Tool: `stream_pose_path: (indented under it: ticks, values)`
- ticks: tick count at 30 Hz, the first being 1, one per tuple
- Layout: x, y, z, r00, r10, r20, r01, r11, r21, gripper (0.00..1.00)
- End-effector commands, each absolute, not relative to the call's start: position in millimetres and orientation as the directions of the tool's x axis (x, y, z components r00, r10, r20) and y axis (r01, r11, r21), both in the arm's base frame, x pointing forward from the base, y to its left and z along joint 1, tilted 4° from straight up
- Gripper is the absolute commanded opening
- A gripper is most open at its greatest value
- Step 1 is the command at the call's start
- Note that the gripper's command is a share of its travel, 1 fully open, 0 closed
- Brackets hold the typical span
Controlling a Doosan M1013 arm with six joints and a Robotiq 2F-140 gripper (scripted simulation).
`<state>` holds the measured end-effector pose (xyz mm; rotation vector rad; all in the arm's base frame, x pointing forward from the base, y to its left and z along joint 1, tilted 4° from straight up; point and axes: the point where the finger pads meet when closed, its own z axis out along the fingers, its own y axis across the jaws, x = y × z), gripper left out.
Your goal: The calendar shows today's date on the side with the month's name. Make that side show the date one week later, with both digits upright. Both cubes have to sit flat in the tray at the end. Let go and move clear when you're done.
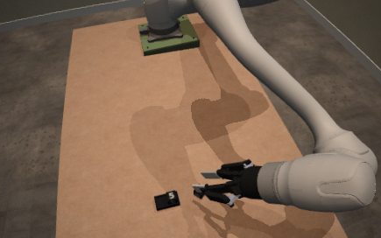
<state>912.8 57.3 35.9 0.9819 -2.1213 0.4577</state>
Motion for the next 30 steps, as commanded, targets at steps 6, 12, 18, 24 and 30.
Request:
stream_pose_path:
  ticks: [6, 12, 18, 24, 30]
  values:
    - [914.2, 58.2, 34.9, -0.425, -0.495, 0.758, -0.765, 0.644, -0.009, 0.35]
    - [914.2, 58.1, 34.9, -0.425, -0.495, 0.758, -0.765, 0.644, -0.009, 0.35]
    - [914.2, 58.1, 34.2, -0.425, -0.495, 0.758, -0.765, 0.644, -0.009, 0.35]
    - [914.1, 57.9, 31.5, -0.425, -0.495, 0.758, -0.765, 0.644, -0.009, 0.35]
    - [913.9, 57.6, 26.4, -0.425, -0.495, 0.758, -0.765, 0.644, -0.009, 0.35]
